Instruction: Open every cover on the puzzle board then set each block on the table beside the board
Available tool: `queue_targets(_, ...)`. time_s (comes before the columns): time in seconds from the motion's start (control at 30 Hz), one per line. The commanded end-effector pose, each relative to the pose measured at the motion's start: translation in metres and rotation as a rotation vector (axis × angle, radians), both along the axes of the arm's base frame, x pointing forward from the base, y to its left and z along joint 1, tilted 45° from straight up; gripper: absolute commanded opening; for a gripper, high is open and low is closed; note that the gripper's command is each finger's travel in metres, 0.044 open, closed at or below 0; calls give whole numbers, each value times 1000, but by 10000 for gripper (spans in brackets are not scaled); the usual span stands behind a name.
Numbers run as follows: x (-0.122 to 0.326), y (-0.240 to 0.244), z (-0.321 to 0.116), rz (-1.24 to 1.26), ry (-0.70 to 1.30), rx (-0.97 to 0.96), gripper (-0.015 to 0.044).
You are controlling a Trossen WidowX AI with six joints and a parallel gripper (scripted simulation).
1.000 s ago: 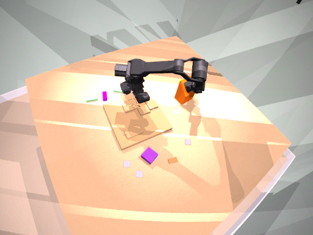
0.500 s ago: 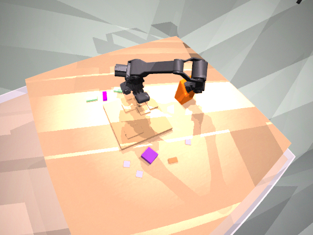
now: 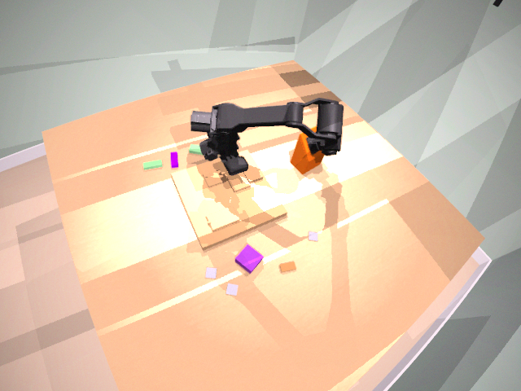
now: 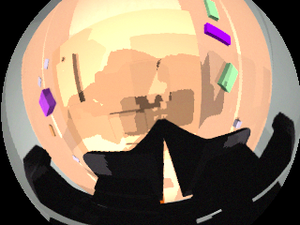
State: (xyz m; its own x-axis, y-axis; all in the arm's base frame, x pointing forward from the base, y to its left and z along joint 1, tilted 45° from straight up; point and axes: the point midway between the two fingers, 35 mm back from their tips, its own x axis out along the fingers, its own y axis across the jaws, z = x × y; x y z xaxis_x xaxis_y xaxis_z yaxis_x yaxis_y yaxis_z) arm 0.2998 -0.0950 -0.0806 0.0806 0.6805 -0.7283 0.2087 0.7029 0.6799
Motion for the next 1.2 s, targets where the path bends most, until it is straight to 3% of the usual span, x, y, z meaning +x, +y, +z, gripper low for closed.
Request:
queue_targets(0.0, 0, 5, -4, 0, 6, 7, 0)
queue_targets(1.17, 2, 30, -28, 0, 5, 10, 0)
